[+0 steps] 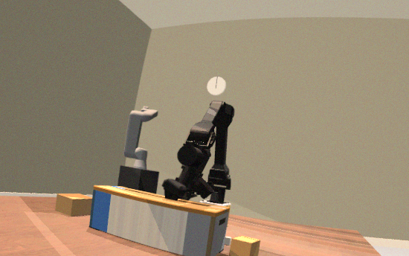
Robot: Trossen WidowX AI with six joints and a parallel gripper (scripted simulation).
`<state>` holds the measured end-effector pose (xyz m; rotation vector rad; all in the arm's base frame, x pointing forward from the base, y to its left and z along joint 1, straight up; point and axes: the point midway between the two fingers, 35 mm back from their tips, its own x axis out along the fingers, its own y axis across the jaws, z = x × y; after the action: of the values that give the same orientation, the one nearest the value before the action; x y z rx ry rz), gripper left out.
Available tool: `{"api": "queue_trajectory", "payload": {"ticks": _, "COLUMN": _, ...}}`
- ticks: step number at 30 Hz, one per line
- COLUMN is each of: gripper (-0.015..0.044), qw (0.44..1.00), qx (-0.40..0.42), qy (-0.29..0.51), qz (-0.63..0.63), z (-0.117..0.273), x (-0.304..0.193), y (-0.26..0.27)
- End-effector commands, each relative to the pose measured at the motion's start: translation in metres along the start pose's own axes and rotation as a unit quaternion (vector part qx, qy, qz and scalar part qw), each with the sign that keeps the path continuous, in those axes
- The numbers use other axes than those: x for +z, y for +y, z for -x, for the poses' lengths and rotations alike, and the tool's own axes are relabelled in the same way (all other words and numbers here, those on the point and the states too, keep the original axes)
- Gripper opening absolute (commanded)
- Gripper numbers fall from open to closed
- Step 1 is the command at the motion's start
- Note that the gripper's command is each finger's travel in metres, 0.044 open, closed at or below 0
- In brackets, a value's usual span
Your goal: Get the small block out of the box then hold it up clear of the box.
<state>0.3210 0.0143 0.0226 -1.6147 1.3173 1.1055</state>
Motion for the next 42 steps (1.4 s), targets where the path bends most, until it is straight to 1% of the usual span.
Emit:
{"api": "queue_trajectory", "payload": {"ticks": 1, "gripper": 0.04, "qw": 1.0, "qx": 0.0, "qy": 0.002, "qz": -0.001, "z": -0.004, "x": -0.01, "y": 0.0}}
{"api": "queue_trajectory", "payload": {"ticks": 15, "gripper": 0.04, "qw": 1.0, "qx": 0.0, "qy": 0.004, "qz": 0.0, "z": -0.016, "x": -0.045, "y": 0.001}}
{"api": "queue_trajectory", "payload": {"ticks": 22, "gripper": 0.04, "qw": 1.0, "qx": 0.0, "qy": 0.003, "qz": 0.0, "z": -0.012, "x": -0.031, "y": 0.002}}
{"api": "queue_trajectory", "payload": {"ticks": 42, "gripper": 0.04, "qw": 1.0, "qx": 0.0, "qy": 0.004, "qz": 0.0, "z": -0.016, "x": -0.044, "y": 0.002}}
